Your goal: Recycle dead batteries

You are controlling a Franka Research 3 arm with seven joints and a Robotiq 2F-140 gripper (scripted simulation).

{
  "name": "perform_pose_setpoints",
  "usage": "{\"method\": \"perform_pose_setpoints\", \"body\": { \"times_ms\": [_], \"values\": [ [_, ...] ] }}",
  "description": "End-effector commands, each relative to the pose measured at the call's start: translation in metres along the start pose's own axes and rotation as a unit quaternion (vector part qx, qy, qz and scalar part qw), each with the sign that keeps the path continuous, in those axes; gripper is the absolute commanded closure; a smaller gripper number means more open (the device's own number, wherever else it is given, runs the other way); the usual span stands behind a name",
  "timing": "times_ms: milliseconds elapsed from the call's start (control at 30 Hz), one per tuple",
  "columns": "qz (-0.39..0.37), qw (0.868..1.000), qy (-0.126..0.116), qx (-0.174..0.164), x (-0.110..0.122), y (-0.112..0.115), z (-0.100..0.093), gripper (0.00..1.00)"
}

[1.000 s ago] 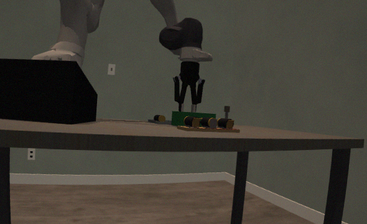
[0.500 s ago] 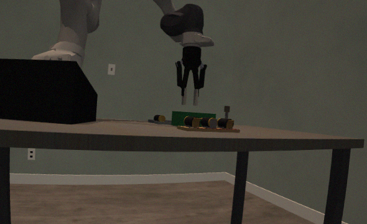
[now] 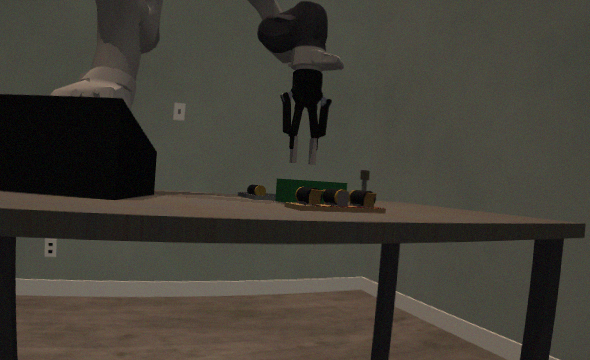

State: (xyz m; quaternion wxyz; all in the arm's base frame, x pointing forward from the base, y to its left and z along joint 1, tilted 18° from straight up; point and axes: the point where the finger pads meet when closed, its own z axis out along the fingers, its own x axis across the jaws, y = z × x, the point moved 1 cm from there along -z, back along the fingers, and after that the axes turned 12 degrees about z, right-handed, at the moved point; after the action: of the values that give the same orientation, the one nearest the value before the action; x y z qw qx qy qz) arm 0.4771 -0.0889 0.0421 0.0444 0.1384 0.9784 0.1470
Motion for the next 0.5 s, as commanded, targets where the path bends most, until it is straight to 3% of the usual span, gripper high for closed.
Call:
{"method": "perform_pose_setpoints", "body": {
  "times_ms": [0,100,300,467],
  "values": [
    [0.005,1.0,0.003,-0.001,0.002,-0.001,-0.008,0.71],
    [0.005,1.0,0.003,-0.001,0.002,-0.001,-0.025,0.71],
    [0.005,1.0,0.003,-0.001,0.002,-0.002,-0.027,0.71],
    [0.005,1.0,0.003,-0.001,0.005,-0.037,-0.027,0.71]
  ]
}}
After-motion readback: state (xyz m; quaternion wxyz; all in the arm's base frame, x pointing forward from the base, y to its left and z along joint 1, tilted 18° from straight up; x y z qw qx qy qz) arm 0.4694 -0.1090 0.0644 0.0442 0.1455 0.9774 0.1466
